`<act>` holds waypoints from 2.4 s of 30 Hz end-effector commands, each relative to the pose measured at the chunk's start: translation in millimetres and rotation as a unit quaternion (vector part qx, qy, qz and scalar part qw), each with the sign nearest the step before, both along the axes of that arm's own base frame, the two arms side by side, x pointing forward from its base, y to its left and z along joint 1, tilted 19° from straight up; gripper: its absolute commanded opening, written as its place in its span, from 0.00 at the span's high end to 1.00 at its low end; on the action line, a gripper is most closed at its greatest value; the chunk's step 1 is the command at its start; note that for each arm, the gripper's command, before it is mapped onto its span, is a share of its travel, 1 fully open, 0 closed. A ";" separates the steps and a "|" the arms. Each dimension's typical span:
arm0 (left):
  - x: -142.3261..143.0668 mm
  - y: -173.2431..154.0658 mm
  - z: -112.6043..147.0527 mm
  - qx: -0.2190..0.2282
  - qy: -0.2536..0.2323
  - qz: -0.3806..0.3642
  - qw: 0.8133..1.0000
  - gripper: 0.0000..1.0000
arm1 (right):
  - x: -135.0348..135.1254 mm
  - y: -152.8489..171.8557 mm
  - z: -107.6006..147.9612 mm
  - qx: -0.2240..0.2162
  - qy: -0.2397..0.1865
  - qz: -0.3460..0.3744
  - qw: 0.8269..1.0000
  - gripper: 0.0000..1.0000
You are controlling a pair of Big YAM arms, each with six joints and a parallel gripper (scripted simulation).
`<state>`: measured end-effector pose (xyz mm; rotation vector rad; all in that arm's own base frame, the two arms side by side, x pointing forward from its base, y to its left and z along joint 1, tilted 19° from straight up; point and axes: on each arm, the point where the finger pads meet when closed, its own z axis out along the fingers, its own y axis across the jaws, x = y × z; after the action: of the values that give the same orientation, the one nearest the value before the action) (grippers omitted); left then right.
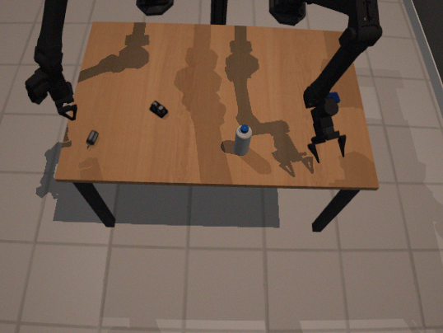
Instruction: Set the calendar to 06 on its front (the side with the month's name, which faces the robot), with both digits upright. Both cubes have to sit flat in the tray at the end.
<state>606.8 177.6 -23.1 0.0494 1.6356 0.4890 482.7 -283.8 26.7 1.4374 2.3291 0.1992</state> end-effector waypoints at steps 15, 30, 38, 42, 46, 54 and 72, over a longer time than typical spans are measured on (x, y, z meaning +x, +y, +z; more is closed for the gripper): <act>1.1 -0.1 4.2 0.001 -0.004 0.000 1.000 0.00 | 1.9 -1.3 5.0 -0.003 -0.004 0.000 1.000 0.00; -9.5 -142.5 20.7 0.076 0.109 -0.176 0.975 0.00 | 10.6 68.9 -60.7 -0.105 0.045 0.252 0.961 0.00; -46.4 -226.1 25.0 0.108 0.161 -0.290 0.937 0.00 | 3.0 116.1 -98.3 -0.162 0.075 0.397 0.900 0.00; -73.5 -266.3 26.9 0.121 0.182 -0.350 0.911 0.00 | -2.5 140.9 -116.7 -0.191 0.089 0.468 0.858 0.00; -103.0 -300.2 28.1 0.134 0.200 -0.403 0.883 0.00 | -9.9 164.8 -133.6 -0.219 0.102 0.538 0.807 0.00; -155.2 -345.3 29.1 0.154 0.222 -0.483 0.833 0.00 | -26.5 202.8 -159.7 -0.265 0.122 0.653 0.699 0.00; -292.2 -411.6 30.5 0.182 0.251 -0.644 0.699 0.00 | -89.2 280.7 -210.4 -0.341 0.160 0.854 0.359 0.00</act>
<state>337.6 -225.3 3.7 1.5668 1.5974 -0.3446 408.5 -19.1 -171.4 -1.4887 2.5689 -0.5005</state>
